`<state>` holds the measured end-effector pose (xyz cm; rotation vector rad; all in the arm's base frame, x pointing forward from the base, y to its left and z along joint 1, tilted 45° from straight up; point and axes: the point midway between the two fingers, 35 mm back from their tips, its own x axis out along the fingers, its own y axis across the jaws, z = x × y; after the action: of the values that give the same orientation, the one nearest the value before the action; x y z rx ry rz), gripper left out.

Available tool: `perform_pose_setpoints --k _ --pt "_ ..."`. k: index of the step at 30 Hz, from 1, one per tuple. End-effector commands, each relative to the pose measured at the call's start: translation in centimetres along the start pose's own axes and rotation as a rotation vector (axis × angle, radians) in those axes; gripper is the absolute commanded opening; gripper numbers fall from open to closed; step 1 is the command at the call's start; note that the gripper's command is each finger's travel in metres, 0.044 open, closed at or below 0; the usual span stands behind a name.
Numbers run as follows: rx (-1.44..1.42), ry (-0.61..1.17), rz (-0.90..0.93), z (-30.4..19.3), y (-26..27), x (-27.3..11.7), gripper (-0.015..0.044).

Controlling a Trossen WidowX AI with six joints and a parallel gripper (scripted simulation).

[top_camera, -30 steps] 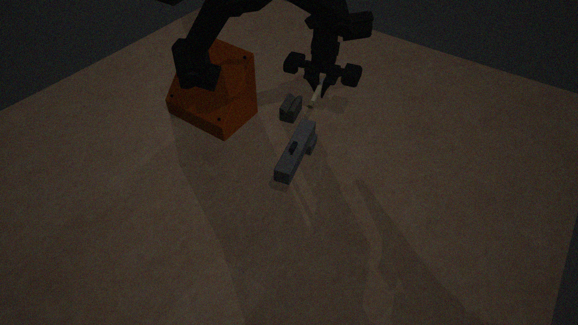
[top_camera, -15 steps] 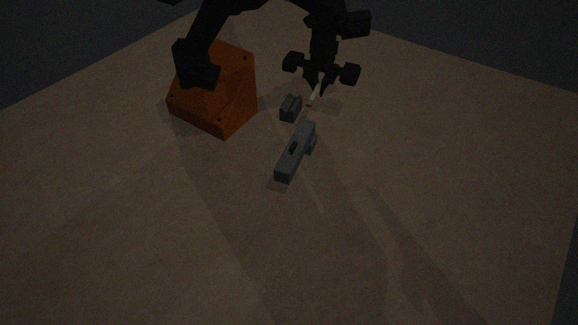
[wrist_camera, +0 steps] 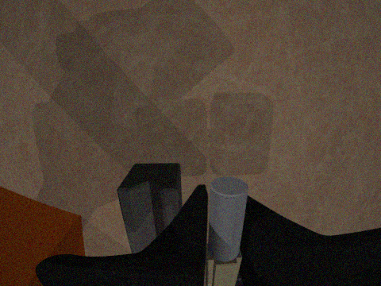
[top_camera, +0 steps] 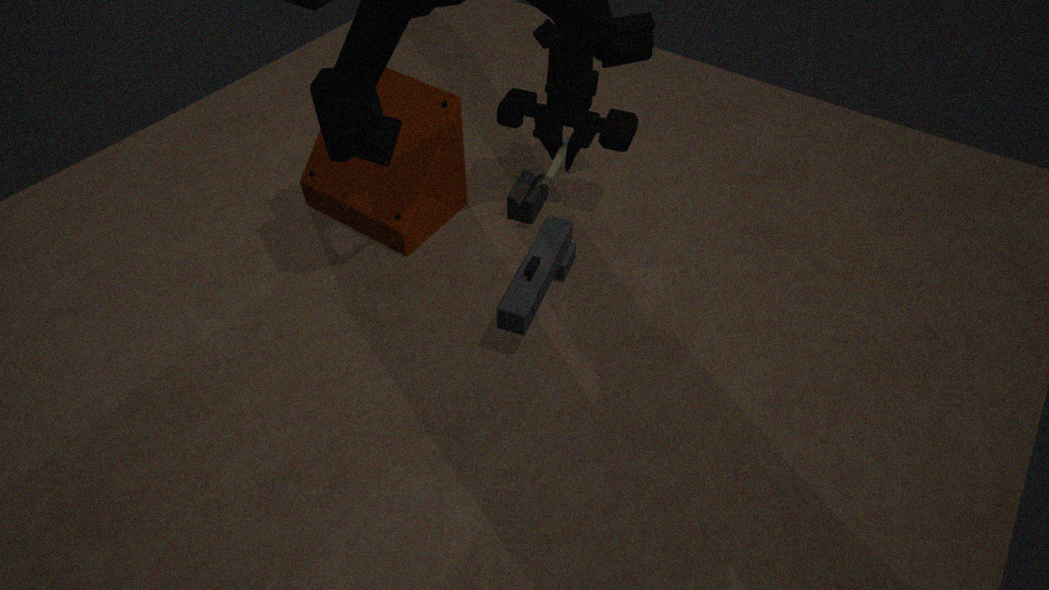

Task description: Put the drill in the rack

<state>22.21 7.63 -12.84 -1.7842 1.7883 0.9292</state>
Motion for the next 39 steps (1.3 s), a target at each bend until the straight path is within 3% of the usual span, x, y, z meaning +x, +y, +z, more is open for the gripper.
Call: perform_pose_setpoints --k 1,23,39 --pt "0.001 -0.003 -0.003 0.2 0.7 -0.1 0.0" --pt "-0.001 -0.004 -0.001 1.0 4.2 -0.3 0.0" --pt "0.0 -0.003 -0.001 1.0 4.1 2.2 0.0"
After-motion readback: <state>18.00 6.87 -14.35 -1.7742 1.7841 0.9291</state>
